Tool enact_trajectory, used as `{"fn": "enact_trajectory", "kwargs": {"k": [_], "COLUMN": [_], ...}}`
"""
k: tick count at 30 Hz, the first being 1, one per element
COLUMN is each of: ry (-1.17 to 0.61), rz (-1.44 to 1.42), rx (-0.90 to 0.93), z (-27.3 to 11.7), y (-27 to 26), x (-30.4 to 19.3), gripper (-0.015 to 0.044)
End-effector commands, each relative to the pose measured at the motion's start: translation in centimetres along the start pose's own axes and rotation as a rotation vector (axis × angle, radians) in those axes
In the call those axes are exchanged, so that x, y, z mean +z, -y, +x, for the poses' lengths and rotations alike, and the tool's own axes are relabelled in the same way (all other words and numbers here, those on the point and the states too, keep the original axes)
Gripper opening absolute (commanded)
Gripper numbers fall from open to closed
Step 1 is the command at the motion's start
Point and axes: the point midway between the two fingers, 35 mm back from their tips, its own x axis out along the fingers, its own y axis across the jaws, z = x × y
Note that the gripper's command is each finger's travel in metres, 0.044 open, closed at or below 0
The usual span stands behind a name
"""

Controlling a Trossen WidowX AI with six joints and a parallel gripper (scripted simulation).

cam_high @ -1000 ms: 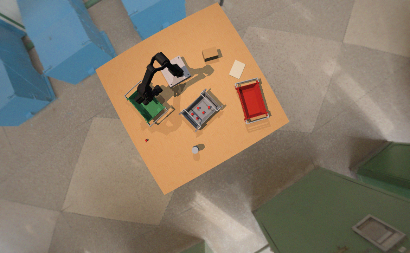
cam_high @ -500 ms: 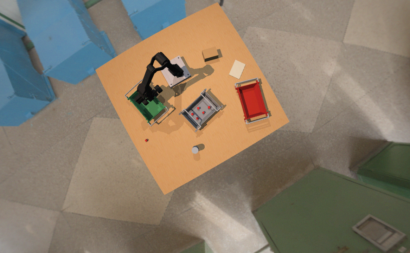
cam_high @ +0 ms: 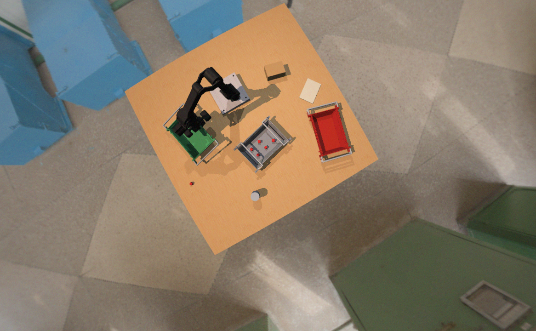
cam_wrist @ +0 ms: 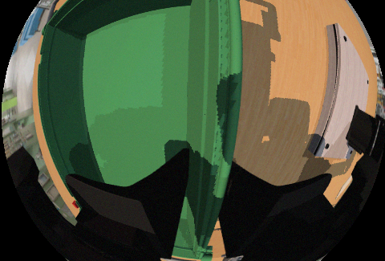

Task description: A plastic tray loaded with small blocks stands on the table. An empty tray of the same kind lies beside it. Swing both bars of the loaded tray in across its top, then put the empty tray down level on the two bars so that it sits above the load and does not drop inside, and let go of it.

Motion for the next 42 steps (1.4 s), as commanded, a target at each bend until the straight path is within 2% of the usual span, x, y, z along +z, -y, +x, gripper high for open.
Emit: {"fn": "enact_trajectory", "kwargs": {"k": [1, 7, 24, 42], "ry": [-0.002, -0.002, -0.002, -0.002], "rz": [-0.002, -0.002, -0.002, -0.002], "rx": [0.003, 0.003, 0.003, 0.006], "z": [-2.3, -5.5, -5.9, -11.8], "y": [0.1, 0.4, 0.2, -2.6], "x": [0.0, 0.0, 0.0, -0.2], "gripper": [0.0, 0.0, 0.0, 0.0]}}
